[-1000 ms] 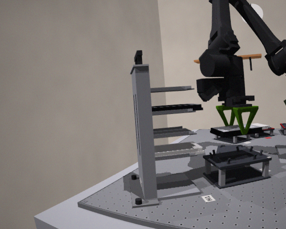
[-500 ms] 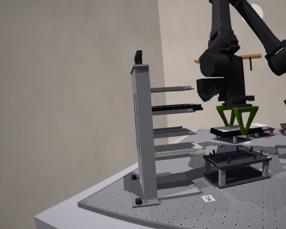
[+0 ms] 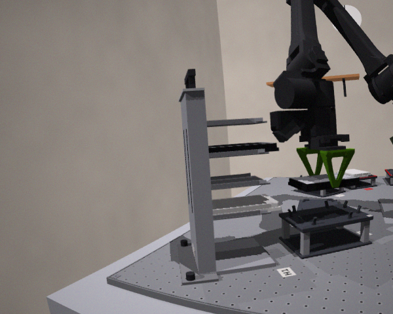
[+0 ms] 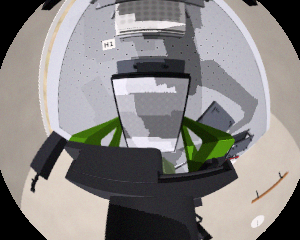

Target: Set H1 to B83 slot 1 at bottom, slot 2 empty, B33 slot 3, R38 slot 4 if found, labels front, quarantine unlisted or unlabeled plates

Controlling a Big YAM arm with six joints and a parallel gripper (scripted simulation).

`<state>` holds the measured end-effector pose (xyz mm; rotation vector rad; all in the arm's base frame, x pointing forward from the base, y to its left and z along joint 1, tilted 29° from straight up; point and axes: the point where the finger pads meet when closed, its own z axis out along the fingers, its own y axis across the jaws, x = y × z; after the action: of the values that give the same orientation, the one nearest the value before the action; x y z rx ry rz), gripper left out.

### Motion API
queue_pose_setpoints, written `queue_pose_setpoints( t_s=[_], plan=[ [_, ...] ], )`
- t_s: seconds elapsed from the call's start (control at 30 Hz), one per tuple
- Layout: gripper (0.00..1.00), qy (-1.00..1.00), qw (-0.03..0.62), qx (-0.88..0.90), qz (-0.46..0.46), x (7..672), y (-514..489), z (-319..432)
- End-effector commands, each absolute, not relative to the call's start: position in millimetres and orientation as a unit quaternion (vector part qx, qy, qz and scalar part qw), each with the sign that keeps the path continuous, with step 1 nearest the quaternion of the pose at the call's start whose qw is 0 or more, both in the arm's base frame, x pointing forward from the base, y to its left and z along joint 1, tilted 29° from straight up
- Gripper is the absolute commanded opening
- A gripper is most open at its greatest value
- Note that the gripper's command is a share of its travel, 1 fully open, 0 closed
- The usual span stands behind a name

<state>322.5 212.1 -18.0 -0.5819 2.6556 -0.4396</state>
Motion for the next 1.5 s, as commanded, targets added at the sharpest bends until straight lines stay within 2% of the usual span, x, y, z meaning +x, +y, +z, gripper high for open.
queue_pose_setpoints(
  t_s=[0.0,1.47],
  plan=[
    [0.86,0.946,0.193,-0.209,-0.157,327,209,-22],
    [0.86,0.946,0.195,-0.209,-0.156,339,205,-44]
  ],
)
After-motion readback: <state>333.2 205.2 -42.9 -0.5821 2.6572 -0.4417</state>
